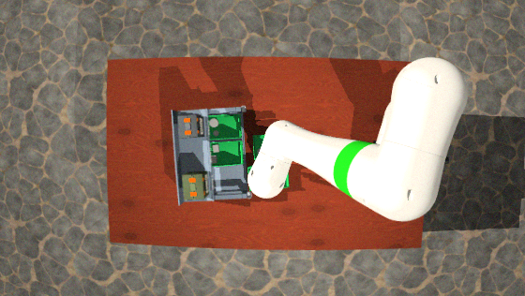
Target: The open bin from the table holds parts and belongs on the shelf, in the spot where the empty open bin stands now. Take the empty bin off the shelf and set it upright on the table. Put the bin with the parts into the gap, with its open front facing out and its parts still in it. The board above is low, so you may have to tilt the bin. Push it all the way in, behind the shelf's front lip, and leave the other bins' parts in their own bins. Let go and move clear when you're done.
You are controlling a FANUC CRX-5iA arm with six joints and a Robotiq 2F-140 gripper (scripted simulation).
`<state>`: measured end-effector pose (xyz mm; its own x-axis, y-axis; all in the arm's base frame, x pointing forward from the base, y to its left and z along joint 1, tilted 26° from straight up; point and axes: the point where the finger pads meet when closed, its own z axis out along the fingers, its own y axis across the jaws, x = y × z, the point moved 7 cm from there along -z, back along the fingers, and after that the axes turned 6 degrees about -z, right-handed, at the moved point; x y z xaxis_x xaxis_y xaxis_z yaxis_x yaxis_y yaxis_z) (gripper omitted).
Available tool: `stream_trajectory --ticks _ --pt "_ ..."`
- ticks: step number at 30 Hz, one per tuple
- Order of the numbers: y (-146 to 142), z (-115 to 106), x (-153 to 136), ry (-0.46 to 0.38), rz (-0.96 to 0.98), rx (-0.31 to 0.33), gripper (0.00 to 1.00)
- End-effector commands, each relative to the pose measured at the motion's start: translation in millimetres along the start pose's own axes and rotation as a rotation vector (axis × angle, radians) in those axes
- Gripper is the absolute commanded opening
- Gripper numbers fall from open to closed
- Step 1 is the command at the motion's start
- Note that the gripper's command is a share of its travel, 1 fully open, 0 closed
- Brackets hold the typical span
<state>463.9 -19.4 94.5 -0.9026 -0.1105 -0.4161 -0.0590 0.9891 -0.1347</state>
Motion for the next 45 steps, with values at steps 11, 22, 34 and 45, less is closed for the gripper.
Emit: stream_trajectory --ticks 11,22,34,45 --pt "-0.2 0.0 -0.5 -0.001 0.000 0.000 0.24" --pt "-0.2 0.0 -0.5 -0.001 0.000 0.000 0.10" --pt "-0.2 0.0 -0.5 -0.001 0.000 0.000 0.10" --pt "-0.2 0.0 -0.5 -0.001 0.000 0.000 0.10"
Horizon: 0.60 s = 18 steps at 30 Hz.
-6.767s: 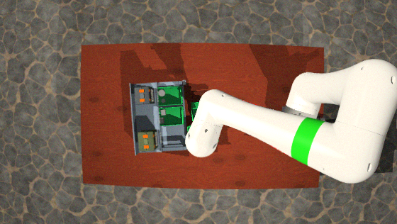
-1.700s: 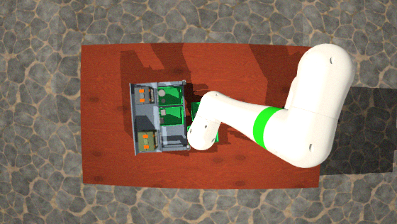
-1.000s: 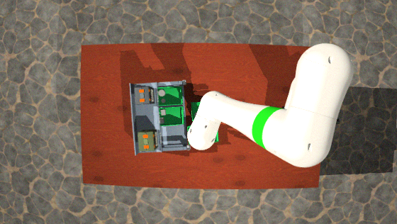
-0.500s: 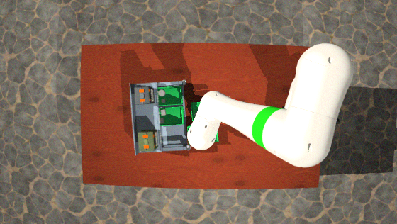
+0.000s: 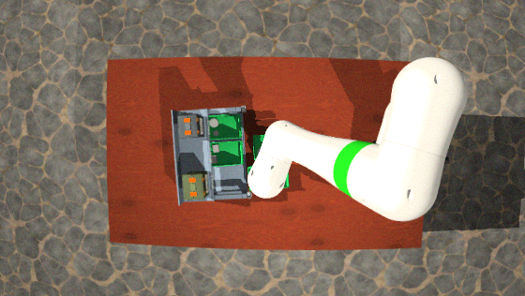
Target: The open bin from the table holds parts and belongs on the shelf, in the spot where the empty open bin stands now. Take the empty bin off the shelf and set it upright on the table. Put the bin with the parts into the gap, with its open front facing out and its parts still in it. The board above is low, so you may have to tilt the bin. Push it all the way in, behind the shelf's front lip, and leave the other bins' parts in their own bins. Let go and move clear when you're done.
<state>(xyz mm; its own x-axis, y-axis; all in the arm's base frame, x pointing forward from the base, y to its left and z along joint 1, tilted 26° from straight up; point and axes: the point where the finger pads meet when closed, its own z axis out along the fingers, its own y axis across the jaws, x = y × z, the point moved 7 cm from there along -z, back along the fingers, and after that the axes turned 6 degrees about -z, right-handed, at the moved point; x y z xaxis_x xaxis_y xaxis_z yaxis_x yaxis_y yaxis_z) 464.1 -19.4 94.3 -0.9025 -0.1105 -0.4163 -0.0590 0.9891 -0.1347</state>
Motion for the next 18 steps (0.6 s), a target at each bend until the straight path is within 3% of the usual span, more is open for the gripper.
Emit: stream_trajectory --ticks 1,18 --pt "-0.1 -0.3 -0.4 -0.001 0.000 0.000 0.10" --pt "-0.1 -14.2 -0.4 -0.001 0.000 0.000 0.10"
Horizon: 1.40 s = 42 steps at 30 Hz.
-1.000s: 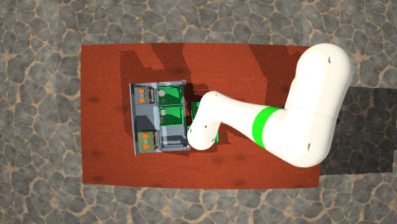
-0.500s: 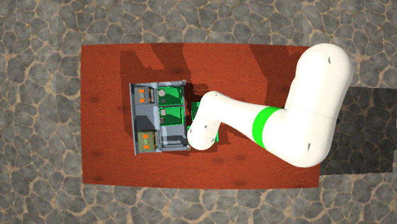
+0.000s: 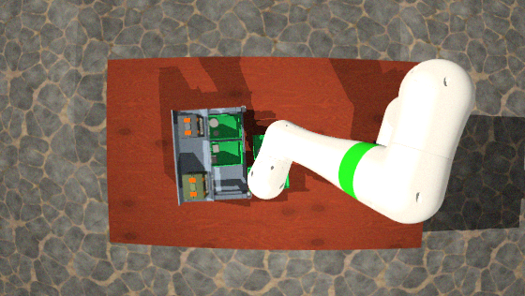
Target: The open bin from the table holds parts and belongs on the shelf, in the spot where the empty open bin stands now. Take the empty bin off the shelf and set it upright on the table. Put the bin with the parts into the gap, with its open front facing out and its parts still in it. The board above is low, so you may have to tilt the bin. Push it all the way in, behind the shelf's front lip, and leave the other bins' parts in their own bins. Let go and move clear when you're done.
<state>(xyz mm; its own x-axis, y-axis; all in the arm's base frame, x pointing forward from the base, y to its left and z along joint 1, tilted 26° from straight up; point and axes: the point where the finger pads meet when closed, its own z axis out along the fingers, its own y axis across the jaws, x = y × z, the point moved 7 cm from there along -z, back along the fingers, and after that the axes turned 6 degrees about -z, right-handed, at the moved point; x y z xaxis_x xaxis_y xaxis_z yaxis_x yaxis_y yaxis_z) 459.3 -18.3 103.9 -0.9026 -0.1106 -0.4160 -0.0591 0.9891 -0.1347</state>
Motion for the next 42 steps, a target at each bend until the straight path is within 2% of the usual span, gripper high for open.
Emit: stream_trajectory --ticks 1,5,20,32,42 --pt "-0.2 -5.5 -0.6 -0.001 0.000 0.000 0.10" --pt "-0.2 -10.3 -0.6 -0.001 0.000 0.000 0.10" --pt "-0.2 -54.2 -0.5 -0.001 0.000 0.000 0.10" --pt "-0.2 -72.8 -0.5 -0.001 0.000 0.000 0.10" --pt "-0.2 -75.5 -0.5 -0.001 0.000 0.000 0.10"
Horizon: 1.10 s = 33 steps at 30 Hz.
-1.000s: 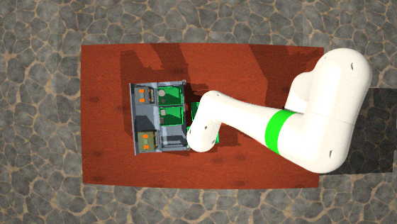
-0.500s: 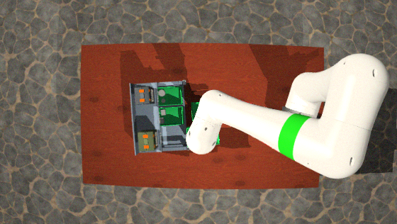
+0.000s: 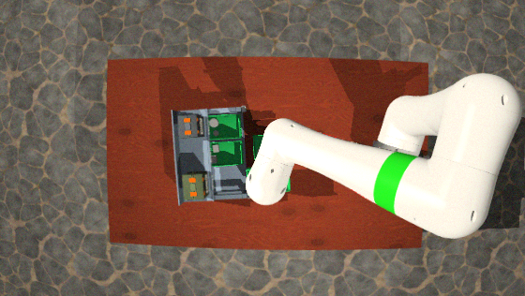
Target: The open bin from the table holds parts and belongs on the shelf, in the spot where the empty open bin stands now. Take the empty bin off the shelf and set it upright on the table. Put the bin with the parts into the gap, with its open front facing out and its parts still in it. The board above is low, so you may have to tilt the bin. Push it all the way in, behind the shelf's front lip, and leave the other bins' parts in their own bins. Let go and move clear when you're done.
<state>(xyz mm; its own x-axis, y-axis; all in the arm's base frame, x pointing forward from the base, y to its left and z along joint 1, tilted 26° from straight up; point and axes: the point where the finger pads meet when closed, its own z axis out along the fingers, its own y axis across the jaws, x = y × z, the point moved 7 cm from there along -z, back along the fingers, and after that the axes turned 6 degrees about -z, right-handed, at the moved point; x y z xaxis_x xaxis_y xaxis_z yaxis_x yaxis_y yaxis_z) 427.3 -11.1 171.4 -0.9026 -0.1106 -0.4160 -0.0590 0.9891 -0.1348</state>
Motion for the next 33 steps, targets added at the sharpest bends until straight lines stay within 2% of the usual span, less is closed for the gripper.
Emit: stream_trajectory --ticks 1,19,33 --pt "-0.1 -0.5 -0.5 -0.001 0.000 0.000 0.10" --pt "-5.2 -0.5 0.6 -0.001 0.000 0.000 0.10" --pt "-54.9 -0.5 11.3 -0.001 0.000 0.000 0.10"
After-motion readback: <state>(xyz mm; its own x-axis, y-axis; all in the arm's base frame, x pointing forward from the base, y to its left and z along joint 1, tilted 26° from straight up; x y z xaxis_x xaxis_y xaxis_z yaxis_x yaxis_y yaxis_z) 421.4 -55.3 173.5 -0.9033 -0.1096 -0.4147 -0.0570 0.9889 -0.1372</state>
